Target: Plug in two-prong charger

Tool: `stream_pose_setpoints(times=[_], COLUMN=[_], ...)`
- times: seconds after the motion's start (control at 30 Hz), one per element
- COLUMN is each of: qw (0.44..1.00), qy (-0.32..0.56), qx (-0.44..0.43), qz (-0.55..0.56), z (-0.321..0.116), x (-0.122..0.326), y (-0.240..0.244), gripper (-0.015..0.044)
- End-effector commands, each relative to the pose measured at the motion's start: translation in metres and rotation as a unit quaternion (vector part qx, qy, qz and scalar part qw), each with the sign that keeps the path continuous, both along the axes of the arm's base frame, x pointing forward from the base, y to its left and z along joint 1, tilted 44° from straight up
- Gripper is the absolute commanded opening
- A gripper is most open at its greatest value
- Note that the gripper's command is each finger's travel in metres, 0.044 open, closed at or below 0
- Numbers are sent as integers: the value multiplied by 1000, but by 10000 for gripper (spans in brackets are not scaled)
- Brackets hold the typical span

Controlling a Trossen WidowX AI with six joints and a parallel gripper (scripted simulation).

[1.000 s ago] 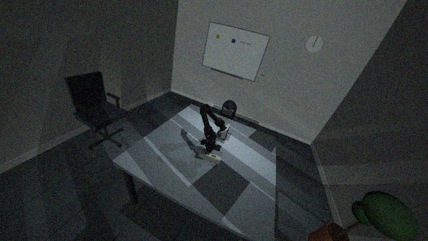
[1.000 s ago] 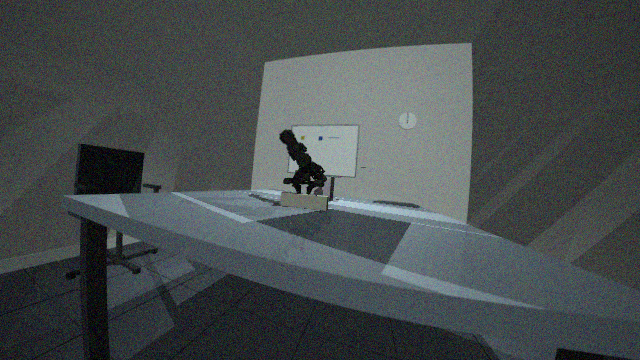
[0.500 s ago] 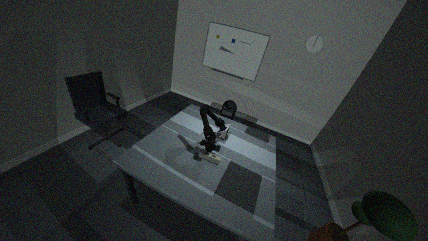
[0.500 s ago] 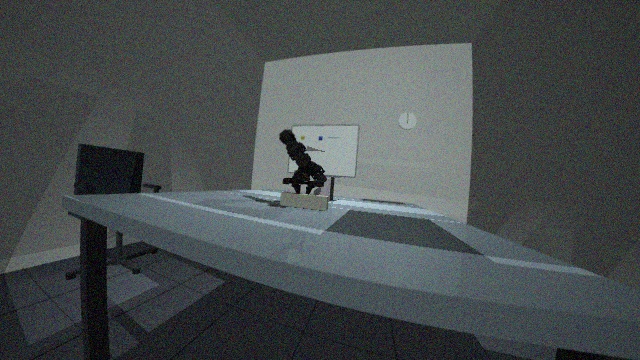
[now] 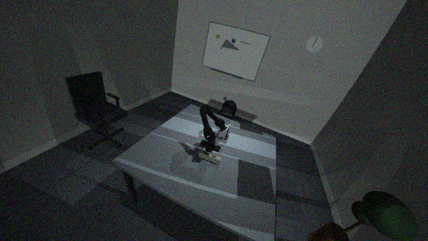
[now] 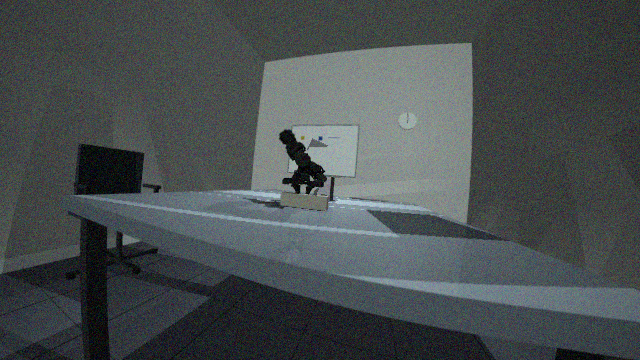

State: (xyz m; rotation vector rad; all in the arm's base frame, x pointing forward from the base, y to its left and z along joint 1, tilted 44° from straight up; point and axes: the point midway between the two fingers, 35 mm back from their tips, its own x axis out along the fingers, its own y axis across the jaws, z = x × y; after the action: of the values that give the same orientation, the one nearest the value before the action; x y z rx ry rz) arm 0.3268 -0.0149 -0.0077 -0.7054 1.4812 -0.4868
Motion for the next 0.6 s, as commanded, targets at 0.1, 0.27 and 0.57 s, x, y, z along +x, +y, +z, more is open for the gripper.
stream_pose_setpoints(times=[0.1,0.27,0.57], qw=[1000,1000,1000], qy=[-1,-1,-1], qx=[-1,-1,-1], qz=[0,0,0], z=[1,1,1], x=[2,4,5], y=[0,0,1], gripper=[0,0,0])
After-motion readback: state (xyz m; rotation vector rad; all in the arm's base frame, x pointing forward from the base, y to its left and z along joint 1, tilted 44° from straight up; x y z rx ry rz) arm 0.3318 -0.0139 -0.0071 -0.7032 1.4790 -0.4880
